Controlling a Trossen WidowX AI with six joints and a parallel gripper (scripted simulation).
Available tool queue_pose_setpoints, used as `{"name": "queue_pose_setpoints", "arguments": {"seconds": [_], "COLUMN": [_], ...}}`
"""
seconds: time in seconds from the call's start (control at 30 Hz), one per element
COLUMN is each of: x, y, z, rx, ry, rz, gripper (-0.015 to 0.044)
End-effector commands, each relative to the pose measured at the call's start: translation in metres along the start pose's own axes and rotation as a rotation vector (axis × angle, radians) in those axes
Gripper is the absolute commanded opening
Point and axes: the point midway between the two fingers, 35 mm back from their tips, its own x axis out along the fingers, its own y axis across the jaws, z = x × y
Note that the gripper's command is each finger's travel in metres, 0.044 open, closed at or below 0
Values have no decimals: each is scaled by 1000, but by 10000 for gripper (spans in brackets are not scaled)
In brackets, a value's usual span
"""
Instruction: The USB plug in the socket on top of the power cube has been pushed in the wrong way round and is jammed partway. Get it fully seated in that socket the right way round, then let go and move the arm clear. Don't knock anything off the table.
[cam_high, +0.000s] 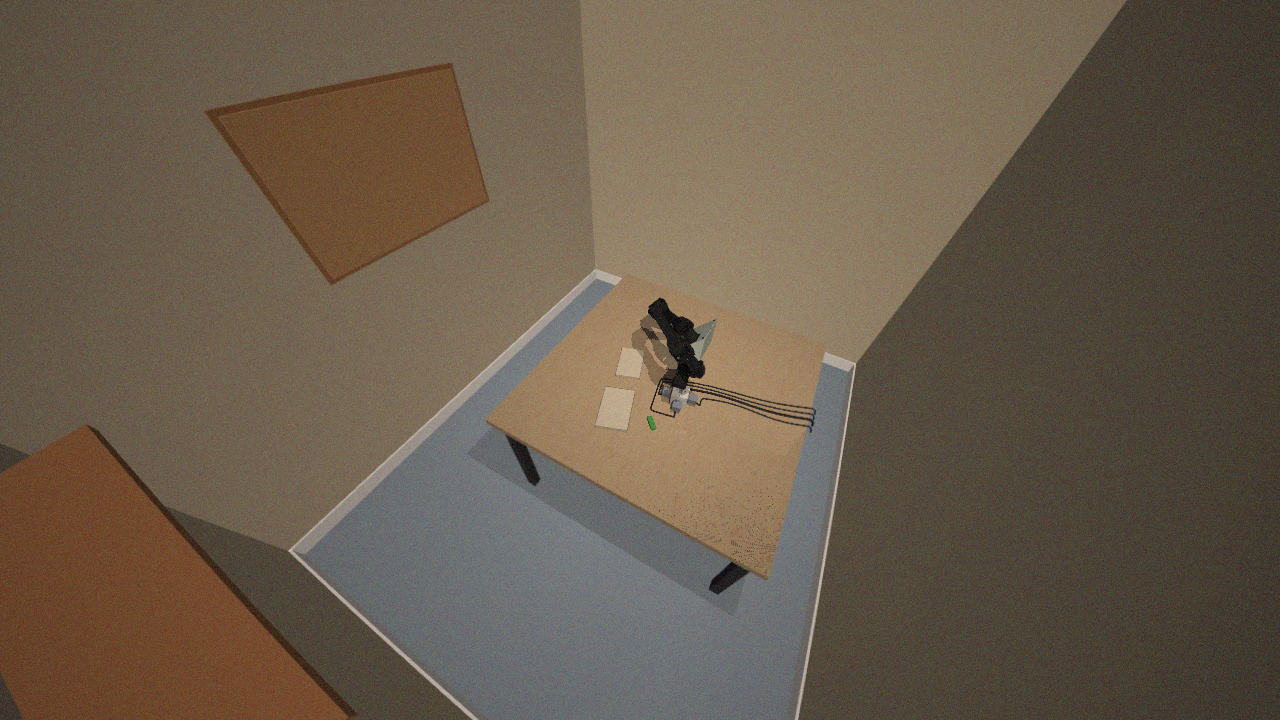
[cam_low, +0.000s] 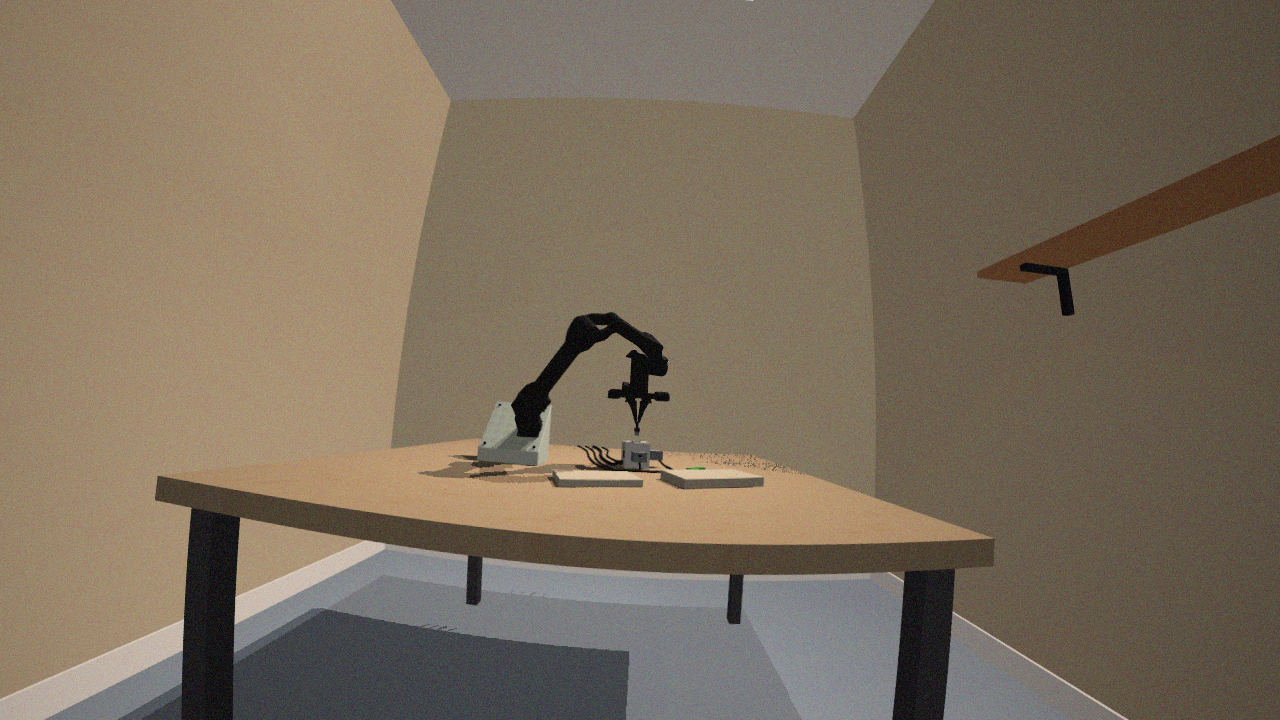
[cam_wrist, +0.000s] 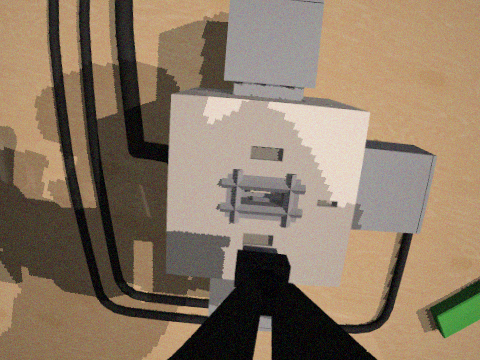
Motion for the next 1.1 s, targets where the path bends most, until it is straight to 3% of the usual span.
{"name": "queue_pose_setpoints", "arguments": {"seconds": [0.0, 1.07], "x": [1, 4], "y": [0, 0], "z": [1, 3], "rx": [-5, -13], "ry": [-8, -33], "rz": [2, 3], "gripper": [0, 0]}}
